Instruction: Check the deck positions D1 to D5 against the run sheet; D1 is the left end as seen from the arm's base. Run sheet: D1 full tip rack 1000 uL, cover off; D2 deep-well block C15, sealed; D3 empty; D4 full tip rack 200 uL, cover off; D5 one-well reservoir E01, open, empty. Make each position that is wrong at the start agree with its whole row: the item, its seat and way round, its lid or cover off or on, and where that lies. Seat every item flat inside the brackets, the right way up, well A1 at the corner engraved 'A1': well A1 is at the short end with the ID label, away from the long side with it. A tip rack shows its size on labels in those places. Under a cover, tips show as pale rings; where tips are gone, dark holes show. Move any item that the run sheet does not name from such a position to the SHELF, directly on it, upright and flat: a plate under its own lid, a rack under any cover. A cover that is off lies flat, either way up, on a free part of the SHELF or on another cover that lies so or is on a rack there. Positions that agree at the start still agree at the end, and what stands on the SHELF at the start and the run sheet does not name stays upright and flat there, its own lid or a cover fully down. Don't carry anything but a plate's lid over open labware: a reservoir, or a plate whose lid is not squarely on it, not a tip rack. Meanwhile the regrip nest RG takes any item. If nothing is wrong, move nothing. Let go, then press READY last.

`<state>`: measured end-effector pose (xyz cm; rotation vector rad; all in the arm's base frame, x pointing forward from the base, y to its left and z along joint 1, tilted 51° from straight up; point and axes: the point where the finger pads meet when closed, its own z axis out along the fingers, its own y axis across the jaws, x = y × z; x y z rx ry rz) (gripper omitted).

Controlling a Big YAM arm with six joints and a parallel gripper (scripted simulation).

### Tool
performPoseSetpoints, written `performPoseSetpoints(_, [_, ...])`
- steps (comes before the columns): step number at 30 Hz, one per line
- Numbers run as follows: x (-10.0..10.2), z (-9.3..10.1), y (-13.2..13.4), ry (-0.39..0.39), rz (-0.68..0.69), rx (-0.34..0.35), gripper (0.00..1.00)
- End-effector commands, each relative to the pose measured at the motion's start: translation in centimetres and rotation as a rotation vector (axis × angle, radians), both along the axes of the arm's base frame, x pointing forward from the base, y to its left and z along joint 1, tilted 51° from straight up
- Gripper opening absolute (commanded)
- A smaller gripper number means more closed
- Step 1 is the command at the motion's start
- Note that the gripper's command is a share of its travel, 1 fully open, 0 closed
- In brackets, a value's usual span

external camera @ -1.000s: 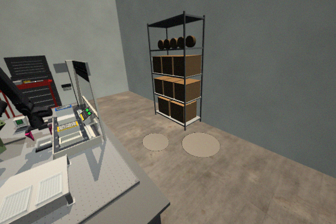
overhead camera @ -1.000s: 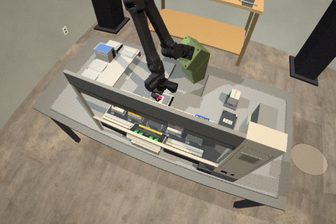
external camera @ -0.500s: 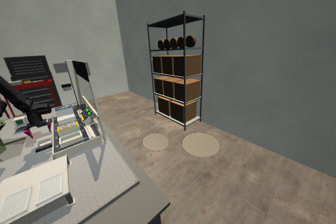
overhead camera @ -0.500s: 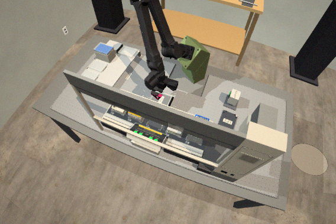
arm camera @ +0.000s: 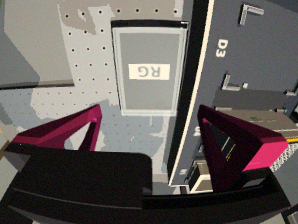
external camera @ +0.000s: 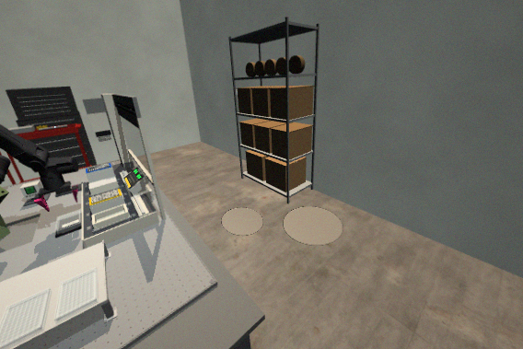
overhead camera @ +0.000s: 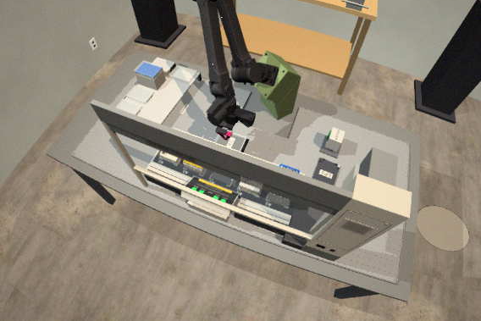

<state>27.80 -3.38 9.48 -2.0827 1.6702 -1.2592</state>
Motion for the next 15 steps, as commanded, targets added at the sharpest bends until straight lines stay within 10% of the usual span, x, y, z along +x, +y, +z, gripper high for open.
performPoseSetpoints(1, [0.2,1.9,0.9,-0.034,0.004,0.022,1.00])
performPoseSetpoints(15, [-1.2,3.4,1.6,-0.039,0.003,0.026,1.00])
